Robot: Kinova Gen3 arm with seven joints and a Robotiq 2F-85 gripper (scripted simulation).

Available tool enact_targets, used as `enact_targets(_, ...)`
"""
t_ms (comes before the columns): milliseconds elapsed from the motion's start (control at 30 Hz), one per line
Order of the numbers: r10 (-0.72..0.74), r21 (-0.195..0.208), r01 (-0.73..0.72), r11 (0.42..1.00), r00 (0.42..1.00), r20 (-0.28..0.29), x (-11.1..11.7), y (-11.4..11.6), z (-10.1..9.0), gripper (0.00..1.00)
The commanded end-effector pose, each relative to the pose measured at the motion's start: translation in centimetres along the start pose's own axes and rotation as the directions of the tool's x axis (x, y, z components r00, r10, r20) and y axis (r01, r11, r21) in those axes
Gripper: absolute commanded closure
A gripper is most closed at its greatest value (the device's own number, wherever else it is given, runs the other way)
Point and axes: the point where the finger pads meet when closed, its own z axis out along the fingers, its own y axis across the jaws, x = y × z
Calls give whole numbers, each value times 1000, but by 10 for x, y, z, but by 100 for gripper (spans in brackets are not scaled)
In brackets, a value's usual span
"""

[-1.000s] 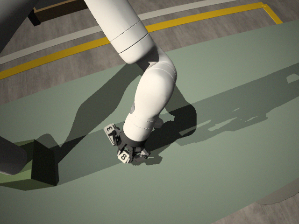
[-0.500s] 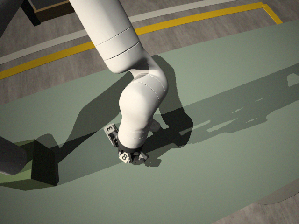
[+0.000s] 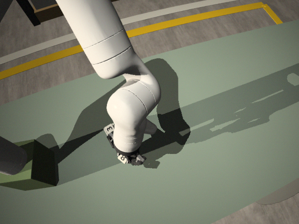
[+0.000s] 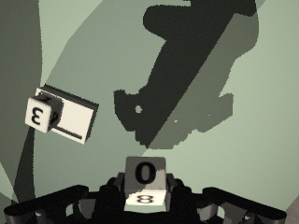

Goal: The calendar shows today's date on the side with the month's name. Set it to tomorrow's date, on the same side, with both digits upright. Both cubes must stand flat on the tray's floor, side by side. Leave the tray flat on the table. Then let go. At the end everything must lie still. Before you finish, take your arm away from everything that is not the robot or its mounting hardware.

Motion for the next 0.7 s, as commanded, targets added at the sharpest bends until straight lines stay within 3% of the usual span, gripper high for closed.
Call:
enact_targets(0, 3, -4, -3, 1000, 1000, -11, 2, 2, -2, 72)
enact_targets(267, 2, 3, -2, 1000, 1000, -31, 1, 1, 0, 72)
enact_targets(667, 4, 6, -3, 1000, 993, -116, 3, 4, 1, 72)
